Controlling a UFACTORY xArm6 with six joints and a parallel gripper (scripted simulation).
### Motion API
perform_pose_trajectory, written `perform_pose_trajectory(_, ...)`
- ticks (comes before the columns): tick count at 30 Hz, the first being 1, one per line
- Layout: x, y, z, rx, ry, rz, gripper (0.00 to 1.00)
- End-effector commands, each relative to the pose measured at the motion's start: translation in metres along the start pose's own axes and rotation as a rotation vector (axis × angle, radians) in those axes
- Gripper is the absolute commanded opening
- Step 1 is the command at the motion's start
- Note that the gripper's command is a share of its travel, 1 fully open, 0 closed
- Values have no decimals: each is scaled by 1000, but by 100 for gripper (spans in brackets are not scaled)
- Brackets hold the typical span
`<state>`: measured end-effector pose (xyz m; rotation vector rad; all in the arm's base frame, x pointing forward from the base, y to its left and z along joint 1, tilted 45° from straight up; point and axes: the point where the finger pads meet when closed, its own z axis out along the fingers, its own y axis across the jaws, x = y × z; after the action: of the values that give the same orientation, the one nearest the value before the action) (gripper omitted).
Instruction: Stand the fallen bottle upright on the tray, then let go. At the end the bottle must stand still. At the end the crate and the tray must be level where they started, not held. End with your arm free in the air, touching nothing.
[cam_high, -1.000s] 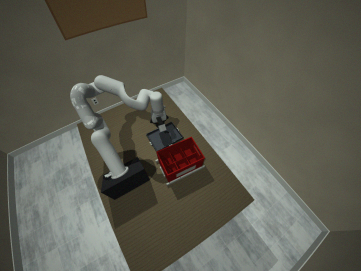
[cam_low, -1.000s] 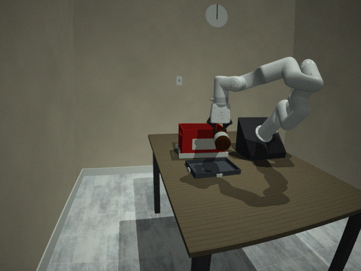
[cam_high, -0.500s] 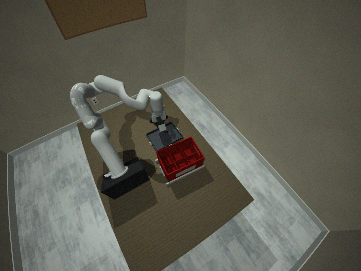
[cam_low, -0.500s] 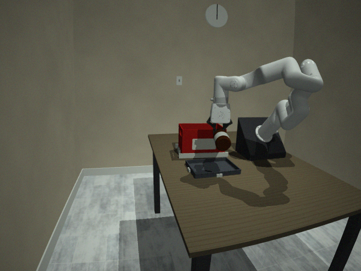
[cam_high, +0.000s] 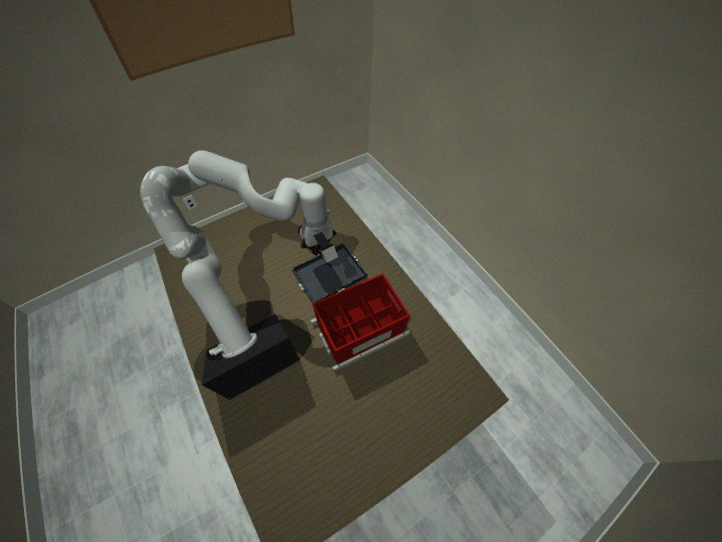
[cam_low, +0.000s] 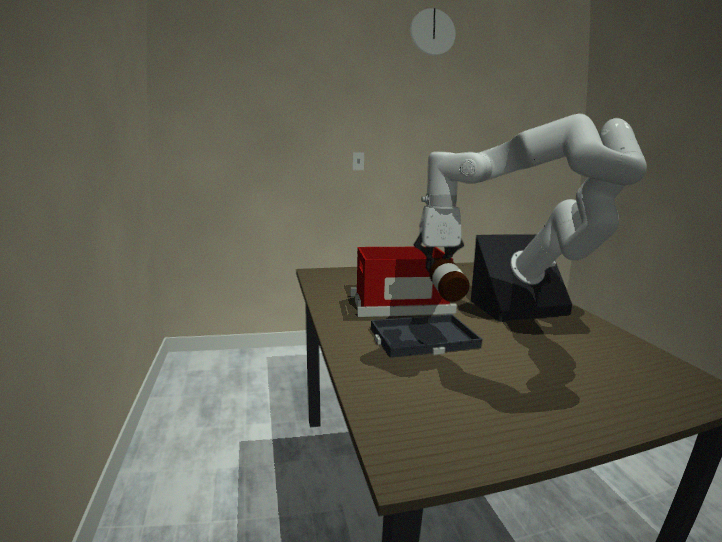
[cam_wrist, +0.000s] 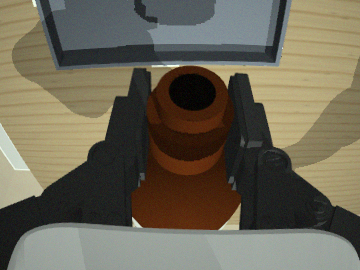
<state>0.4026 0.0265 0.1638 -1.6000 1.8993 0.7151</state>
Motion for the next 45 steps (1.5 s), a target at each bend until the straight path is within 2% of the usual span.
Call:
perform_pose_trajectory(1,0,-1,-1,4,0,-63,0)
perform_pose_trajectory(28,0,-1,-1,4,0,-110,0)
perform_pose_trajectory(45,0,-1,-1,4,0,-314,0)
